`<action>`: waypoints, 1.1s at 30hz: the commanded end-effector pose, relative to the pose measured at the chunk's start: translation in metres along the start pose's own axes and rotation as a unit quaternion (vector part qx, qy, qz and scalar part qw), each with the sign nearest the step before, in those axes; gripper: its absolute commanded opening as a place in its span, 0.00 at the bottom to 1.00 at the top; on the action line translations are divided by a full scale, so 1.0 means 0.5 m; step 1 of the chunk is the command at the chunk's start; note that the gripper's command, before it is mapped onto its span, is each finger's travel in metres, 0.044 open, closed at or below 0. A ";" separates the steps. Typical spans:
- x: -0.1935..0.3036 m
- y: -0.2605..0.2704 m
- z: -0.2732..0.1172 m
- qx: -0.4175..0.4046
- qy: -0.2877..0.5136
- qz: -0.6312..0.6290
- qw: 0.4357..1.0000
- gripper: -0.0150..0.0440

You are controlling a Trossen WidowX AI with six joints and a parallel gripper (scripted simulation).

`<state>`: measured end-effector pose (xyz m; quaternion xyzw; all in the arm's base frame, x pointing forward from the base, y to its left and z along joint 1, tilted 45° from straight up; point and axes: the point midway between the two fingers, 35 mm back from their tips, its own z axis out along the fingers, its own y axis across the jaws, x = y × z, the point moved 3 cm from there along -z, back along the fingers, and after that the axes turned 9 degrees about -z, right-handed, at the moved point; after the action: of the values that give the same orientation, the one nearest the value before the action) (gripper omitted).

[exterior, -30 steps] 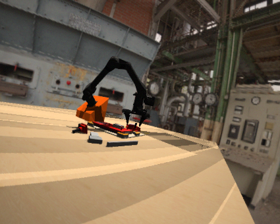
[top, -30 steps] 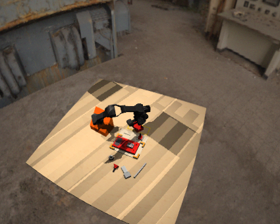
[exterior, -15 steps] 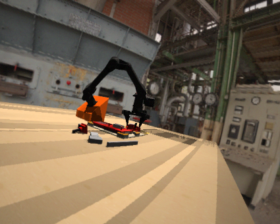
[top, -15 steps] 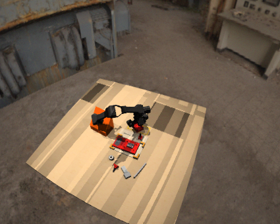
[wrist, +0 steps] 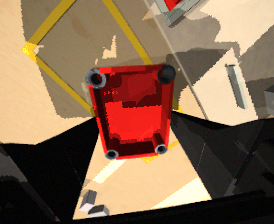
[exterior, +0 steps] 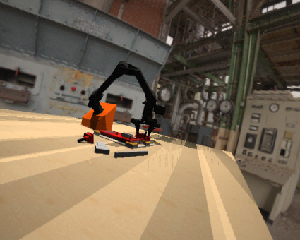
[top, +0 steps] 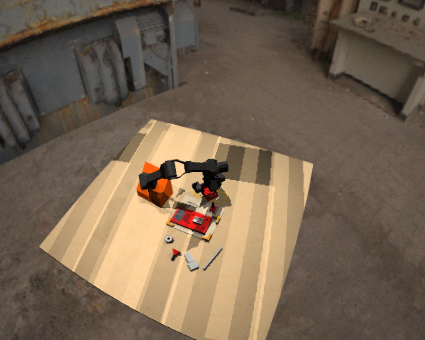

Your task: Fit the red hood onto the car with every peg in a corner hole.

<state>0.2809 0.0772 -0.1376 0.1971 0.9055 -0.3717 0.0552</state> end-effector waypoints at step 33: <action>0.001 0.001 -0.089 -0.001 0.000 0.000 1.000 0.25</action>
<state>0.2795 0.1003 -0.1128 0.1941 0.9038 -0.3780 0.0501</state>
